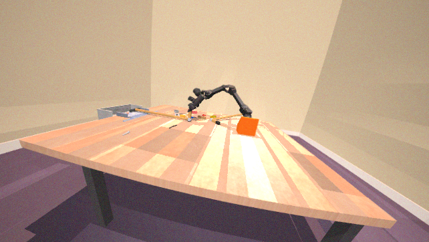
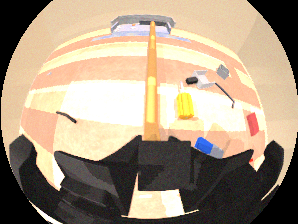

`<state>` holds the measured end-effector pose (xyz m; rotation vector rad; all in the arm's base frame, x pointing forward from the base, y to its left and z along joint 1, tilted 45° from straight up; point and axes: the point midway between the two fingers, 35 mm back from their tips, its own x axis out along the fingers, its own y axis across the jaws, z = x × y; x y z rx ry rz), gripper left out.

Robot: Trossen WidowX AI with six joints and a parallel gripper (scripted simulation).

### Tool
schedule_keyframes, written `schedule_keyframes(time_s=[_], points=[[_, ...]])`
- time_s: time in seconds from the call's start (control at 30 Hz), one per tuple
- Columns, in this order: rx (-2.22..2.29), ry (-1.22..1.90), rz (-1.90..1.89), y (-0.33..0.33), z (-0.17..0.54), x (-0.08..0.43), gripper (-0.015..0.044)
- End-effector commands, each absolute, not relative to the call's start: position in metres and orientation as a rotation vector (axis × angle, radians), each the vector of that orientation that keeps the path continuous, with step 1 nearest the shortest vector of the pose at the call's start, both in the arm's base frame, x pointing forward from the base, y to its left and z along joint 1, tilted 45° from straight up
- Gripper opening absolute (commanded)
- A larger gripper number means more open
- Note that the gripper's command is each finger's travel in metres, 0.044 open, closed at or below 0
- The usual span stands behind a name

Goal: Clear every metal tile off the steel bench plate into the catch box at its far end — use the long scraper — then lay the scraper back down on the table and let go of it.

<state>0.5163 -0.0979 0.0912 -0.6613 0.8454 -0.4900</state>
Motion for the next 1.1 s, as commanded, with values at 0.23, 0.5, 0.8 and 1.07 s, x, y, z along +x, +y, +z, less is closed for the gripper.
schedule_keyframes(time_s=[0.23,0.5,0.8,1.07], points=[[-0.661,0.843,-0.49,-0.1,0.092,0.526,0.0],[-0.661,0.843,-0.49,-0.1,0.092,0.526,0.0],[-0.661,0.838,-0.489,-0.099,0.093,0.528,0.0],[-0.661,0.838,-0.488,-0.097,0.094,0.52,0.0]])
